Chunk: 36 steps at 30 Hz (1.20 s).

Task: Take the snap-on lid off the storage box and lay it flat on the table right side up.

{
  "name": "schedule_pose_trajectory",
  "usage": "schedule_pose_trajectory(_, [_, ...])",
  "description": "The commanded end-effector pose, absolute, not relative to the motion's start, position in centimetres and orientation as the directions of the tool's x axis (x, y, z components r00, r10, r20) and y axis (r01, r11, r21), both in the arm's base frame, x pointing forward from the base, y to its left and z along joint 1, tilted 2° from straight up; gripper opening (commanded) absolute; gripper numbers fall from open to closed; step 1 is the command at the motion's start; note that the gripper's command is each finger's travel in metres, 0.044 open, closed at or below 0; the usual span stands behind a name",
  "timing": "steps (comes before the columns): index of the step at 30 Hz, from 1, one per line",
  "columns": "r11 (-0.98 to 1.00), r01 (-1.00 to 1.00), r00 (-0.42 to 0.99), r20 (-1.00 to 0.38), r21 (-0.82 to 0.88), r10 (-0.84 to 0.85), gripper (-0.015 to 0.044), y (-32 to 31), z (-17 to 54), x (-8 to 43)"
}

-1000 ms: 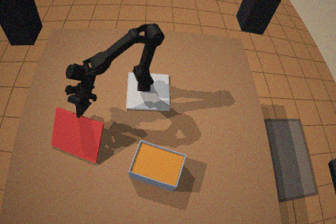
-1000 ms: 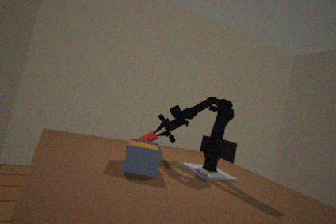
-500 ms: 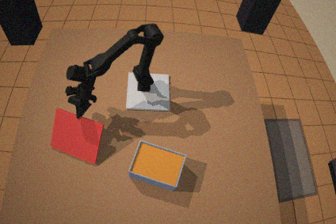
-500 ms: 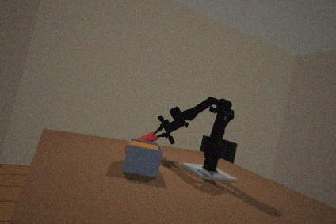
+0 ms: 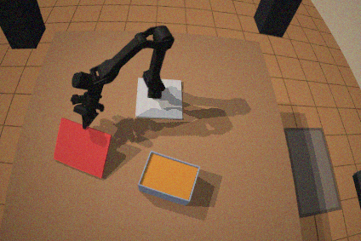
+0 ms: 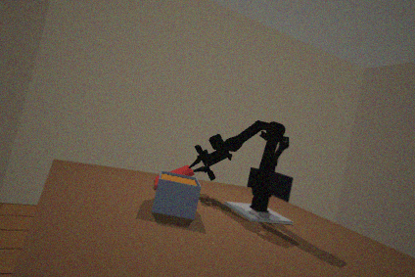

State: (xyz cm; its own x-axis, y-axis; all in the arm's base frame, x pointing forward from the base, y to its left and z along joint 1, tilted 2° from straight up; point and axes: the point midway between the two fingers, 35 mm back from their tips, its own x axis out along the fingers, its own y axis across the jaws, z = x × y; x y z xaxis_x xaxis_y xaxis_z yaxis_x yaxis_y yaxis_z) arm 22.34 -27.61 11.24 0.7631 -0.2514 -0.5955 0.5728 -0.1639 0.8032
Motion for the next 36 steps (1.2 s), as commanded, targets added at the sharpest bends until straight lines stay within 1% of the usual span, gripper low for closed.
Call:
schedule_pose_trajectory(1, [-0.192, 0.587, 0.751, -0.618, 0.786, -0.233, 0.0000, -27.2, 9.7, 22.2])
schedule_pose_trajectory(36, [-0.193, 0.587, 0.751, -0.618, 0.786, -0.232, 0.0000, -27.2, 6.9, 22.3])
